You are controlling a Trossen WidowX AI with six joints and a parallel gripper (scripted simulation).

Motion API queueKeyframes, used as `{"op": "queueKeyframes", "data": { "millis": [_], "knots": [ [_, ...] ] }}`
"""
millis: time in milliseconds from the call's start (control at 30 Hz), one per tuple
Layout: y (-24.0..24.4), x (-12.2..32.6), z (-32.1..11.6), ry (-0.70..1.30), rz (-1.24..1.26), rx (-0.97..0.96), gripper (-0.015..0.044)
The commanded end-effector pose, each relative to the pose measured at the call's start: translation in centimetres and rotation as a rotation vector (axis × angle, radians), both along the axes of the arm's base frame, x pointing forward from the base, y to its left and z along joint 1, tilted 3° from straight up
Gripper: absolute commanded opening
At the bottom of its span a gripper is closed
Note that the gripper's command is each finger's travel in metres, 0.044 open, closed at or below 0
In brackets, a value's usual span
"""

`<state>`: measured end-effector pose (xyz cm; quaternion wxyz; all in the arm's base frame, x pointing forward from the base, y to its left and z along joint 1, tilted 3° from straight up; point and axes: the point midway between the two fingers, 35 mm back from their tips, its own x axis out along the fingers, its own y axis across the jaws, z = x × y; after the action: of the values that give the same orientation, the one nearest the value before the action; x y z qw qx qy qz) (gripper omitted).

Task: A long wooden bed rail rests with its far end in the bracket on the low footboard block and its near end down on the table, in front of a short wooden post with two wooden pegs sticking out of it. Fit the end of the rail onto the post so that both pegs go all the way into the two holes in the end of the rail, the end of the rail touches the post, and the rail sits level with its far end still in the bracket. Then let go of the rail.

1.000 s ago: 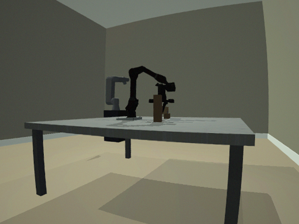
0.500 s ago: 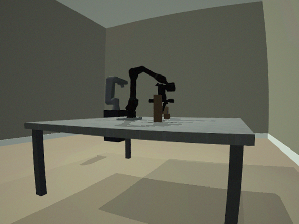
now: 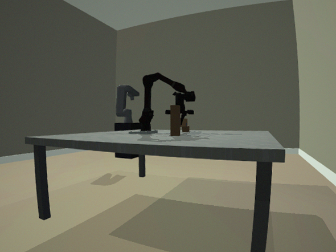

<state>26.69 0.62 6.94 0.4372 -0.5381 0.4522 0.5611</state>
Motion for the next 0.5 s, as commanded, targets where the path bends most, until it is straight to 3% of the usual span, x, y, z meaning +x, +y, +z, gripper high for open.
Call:
{"op": "queueKeyframes", "data": {
  "millis": [0, 467],
  "knots": [
    [0.04, 0.28, 0.29, -0.009, 0.001, 0.001, 0.0000],
    [-0.13, 0.24, 0.22, -0.009, 0.001, 0.001, 0.0000]
  ]
}}
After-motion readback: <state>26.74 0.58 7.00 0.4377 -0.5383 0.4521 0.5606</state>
